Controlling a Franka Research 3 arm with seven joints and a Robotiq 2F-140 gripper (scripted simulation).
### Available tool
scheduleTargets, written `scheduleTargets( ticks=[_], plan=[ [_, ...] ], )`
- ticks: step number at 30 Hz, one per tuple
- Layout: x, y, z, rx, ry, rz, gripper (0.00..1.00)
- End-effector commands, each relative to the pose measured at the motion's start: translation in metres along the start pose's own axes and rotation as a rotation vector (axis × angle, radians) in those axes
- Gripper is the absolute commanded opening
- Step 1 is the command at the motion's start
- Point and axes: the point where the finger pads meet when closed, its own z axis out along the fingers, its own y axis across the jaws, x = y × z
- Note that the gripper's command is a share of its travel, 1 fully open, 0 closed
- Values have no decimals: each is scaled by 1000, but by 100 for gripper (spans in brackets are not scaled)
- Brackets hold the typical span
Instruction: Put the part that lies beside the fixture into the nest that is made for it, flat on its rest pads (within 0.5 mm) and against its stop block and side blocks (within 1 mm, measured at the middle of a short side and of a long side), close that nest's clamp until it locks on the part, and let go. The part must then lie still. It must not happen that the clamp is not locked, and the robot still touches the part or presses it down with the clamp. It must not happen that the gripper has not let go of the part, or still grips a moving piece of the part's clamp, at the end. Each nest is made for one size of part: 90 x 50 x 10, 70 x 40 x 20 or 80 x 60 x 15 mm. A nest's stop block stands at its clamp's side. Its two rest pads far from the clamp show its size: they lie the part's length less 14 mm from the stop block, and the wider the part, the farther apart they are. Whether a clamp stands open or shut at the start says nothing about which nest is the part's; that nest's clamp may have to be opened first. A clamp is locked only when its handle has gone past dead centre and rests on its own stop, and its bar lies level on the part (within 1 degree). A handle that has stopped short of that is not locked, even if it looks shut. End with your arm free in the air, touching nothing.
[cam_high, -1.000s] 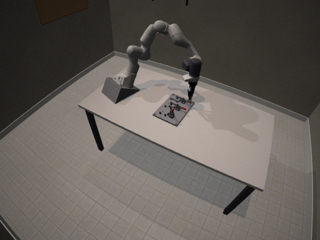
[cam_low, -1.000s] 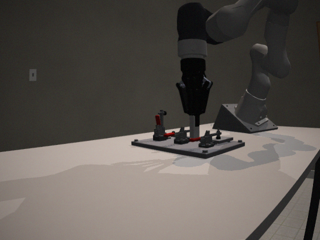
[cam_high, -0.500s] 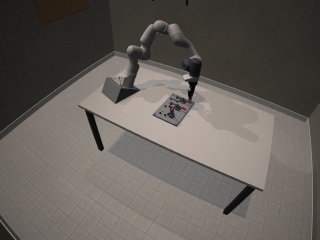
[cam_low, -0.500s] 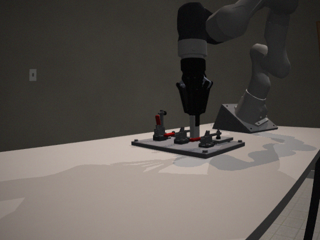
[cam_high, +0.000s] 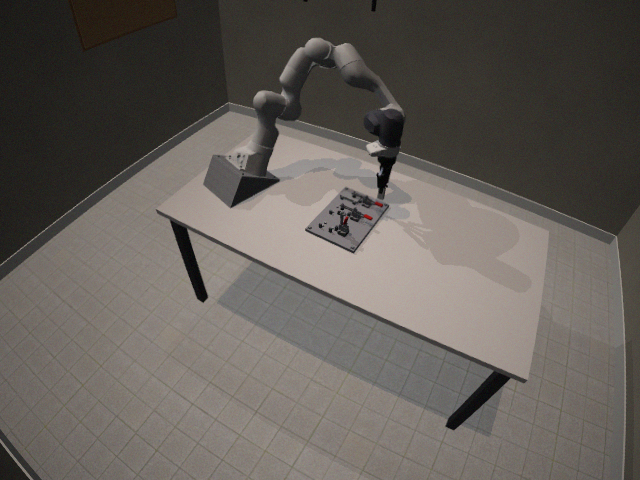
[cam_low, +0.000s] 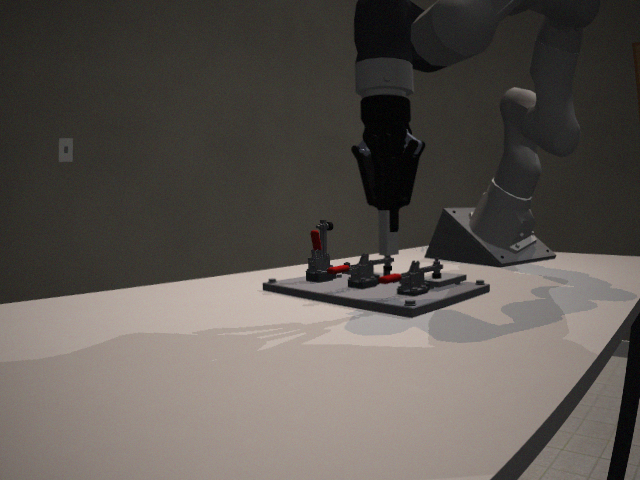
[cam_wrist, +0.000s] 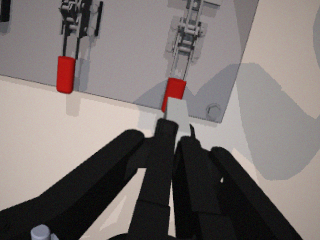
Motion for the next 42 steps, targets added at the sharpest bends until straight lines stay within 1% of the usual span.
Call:
scheduleTargets(
  ticks=[1, 8, 14, 42],
  plan=[
    [3, 0, -13, -3, 11, 3, 0],
    [3, 0, -32, -3, 11, 3, 0],
    [3, 0, -37, -3, 11, 3, 0],
    [3, 0, -39, -3, 11, 3, 0]
  ],
)
